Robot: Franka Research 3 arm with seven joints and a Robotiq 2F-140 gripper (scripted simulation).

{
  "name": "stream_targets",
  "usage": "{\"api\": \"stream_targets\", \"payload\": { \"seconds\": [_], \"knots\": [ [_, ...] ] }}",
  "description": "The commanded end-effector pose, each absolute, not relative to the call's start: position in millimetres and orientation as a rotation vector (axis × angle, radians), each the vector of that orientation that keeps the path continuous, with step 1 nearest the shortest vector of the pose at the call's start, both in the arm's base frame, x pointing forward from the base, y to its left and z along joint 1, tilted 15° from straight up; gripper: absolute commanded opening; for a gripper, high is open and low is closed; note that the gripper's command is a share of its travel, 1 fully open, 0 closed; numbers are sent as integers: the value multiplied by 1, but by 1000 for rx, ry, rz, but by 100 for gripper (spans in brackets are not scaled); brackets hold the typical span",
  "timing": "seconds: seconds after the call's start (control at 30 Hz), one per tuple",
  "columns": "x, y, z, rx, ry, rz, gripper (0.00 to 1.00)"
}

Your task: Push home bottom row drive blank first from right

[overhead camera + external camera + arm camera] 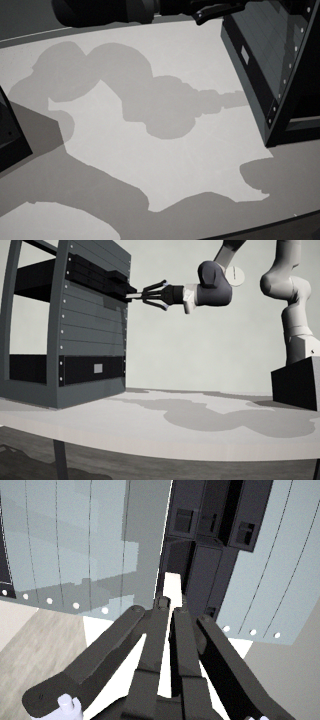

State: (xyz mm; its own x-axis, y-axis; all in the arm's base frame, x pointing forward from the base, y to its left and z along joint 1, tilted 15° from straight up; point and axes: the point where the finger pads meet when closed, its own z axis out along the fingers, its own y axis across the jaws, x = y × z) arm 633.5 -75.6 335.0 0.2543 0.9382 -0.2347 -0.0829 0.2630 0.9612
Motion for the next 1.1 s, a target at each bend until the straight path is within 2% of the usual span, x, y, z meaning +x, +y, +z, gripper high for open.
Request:
{"api": "stream_targets", "payload": {
  "seconds": [0.0, 1.07],
  "knots": [
    [635, -77, 333, 1065, 1059, 914, 0],
    [641, -78, 332, 1067, 1058, 912, 0]
  ]
}}
